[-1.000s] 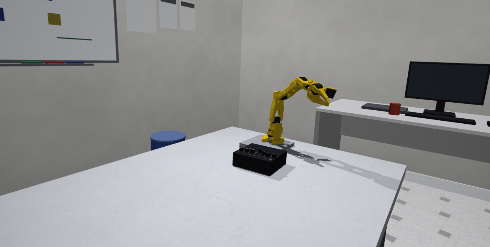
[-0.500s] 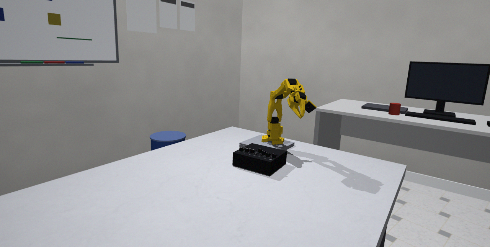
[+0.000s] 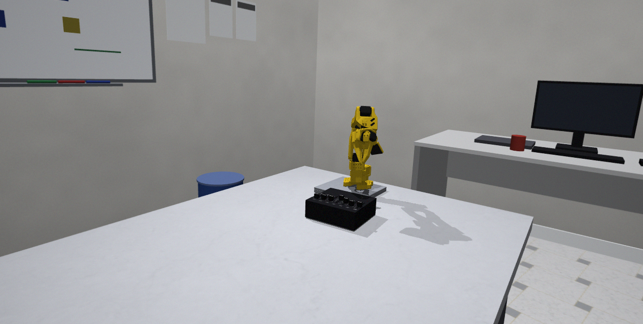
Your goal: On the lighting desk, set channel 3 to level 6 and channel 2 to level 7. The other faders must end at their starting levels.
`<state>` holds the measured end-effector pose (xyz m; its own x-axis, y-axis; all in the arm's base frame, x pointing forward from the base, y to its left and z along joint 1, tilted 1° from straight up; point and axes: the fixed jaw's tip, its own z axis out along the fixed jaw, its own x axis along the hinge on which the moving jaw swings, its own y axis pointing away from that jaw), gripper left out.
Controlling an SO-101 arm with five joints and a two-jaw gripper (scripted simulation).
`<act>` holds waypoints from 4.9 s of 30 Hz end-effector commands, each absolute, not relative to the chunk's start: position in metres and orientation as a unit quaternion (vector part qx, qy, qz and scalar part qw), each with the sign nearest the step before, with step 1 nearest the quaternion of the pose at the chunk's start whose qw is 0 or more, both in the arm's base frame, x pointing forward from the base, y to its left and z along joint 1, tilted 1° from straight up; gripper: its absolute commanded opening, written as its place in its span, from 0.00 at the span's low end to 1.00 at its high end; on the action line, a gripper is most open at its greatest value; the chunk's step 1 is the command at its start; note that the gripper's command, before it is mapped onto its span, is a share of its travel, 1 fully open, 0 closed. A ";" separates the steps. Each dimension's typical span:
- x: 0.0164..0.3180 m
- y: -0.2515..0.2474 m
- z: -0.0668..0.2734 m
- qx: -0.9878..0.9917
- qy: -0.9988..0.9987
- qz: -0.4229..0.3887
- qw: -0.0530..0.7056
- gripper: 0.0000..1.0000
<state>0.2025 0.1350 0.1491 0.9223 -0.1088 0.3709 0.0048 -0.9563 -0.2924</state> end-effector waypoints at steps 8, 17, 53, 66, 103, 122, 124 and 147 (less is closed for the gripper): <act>0.198 0.088 0.134 -0.985 -0.025 -0.153 0.070 0.00; 0.195 0.075 0.130 -0.989 -0.041 -0.132 0.050 0.00; 0.211 0.078 0.118 -0.993 -0.040 -0.107 0.039 0.00; 0.213 0.078 0.116 -0.993 -0.039 -0.105 0.038 0.00; 0.234 0.081 0.095 -0.996 -0.034 -0.081 0.028 0.00; 0.234 0.081 0.095 -0.996 -0.034 -0.081 0.028 0.00; 0.234 0.081 0.095 -0.996 -0.034 -0.081 0.028 0.00; 0.234 0.081 0.095 -0.996 -0.034 -0.081 0.028 0.00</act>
<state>0.2327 0.0834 0.0968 0.9832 0.0642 0.1711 0.0742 -0.9958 -0.0527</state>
